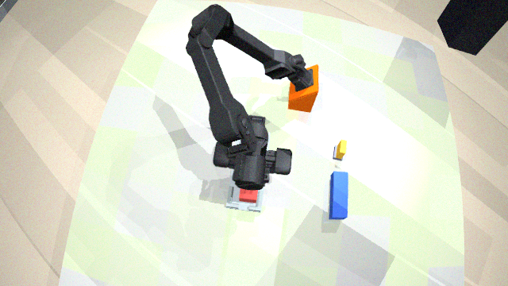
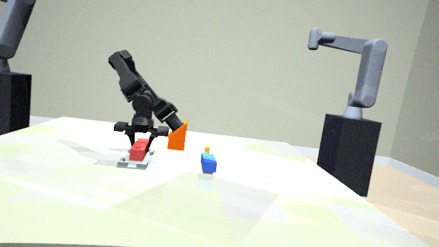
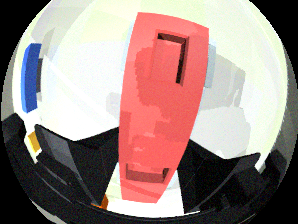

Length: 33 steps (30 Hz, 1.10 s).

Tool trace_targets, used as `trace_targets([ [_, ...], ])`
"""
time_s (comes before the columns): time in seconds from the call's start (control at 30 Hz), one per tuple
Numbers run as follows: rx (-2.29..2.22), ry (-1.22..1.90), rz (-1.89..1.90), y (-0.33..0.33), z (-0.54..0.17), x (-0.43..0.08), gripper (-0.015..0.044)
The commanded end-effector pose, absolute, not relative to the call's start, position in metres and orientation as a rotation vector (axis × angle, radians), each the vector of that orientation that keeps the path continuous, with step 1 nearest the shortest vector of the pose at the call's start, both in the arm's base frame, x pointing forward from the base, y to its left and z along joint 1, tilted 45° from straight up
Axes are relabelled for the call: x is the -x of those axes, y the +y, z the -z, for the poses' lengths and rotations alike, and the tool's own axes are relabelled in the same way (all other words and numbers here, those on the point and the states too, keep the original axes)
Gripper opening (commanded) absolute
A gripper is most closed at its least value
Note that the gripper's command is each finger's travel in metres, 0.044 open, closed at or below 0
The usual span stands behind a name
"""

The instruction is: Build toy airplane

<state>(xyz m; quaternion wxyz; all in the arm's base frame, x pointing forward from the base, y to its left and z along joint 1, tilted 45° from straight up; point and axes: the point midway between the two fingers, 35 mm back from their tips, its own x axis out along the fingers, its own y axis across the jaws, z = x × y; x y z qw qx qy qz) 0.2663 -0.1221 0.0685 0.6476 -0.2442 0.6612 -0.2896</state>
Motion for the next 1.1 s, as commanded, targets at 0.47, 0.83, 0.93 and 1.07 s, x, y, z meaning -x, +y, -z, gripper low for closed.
trace_targets([
  [0.47, 0.556, 1.504, 0.658, -0.1222, -0.0681, -0.2663, 0.0135],
  [0.83, 0.556, 1.504, 0.658, -0.1222, -0.0681, -0.2663, 0.0424],
  [0.93, 0.556, 1.504, 0.658, -0.1222, -0.0681, -0.2663, 0.044],
  [1.07, 0.555, 1.504, 0.658, -0.1205, -0.0696, -0.2669, 0.044],
])
